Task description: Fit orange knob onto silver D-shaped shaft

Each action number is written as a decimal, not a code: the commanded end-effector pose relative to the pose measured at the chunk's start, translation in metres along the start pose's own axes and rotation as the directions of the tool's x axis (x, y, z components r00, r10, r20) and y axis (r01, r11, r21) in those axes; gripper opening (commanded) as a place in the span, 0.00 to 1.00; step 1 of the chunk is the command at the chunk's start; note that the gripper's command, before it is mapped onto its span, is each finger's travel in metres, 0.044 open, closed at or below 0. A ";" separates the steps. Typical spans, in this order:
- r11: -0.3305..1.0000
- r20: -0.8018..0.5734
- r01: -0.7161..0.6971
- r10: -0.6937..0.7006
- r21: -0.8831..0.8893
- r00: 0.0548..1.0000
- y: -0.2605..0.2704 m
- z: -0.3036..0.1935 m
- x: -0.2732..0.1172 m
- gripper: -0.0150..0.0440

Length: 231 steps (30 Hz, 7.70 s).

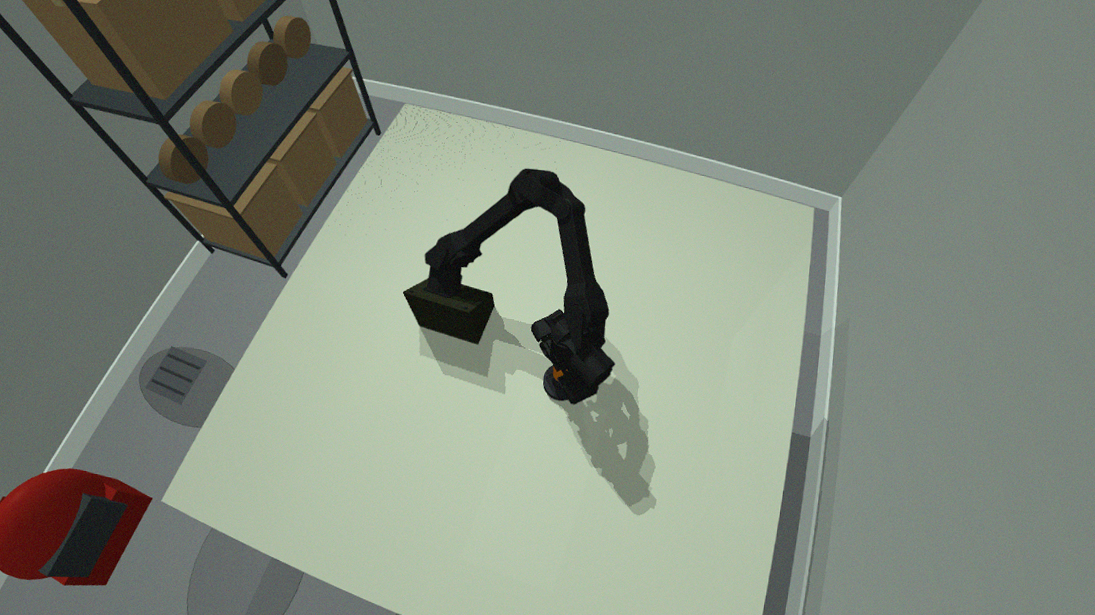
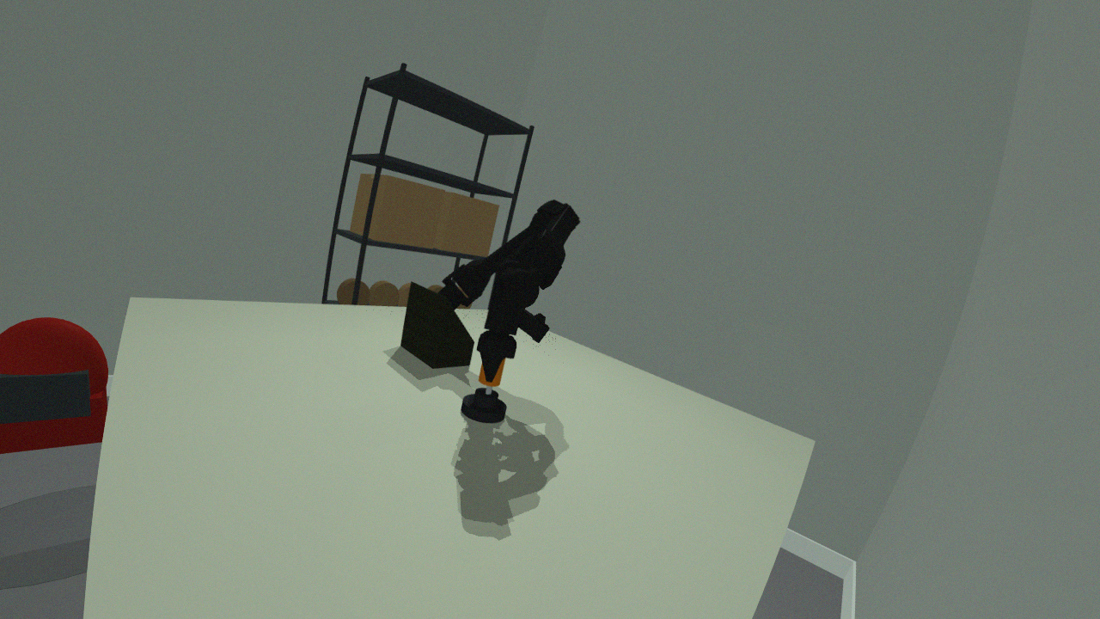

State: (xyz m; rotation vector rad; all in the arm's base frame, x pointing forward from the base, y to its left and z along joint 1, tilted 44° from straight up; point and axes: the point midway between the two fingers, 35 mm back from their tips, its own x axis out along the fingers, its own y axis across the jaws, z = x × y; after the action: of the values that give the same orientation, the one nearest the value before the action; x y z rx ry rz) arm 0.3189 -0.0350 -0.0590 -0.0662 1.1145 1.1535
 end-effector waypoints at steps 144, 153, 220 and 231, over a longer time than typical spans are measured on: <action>0.810 0.006 0.006 -0.003 -0.587 1.000 -0.001 0.000 0.004 0.25; 0.794 0.006 0.006 -0.003 -0.608 1.000 -0.001 0.000 -0.001 0.25; 0.503 0.006 0.007 -0.003 -0.864 1.000 -0.001 0.000 0.009 0.25; 0.504 0.007 0.007 -0.003 -0.864 1.000 -0.001 0.000 0.019 0.25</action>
State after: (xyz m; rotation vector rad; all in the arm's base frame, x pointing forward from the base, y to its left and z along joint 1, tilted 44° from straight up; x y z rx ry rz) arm 0.3190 -0.0243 -0.0706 -0.8706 0.4043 1.6220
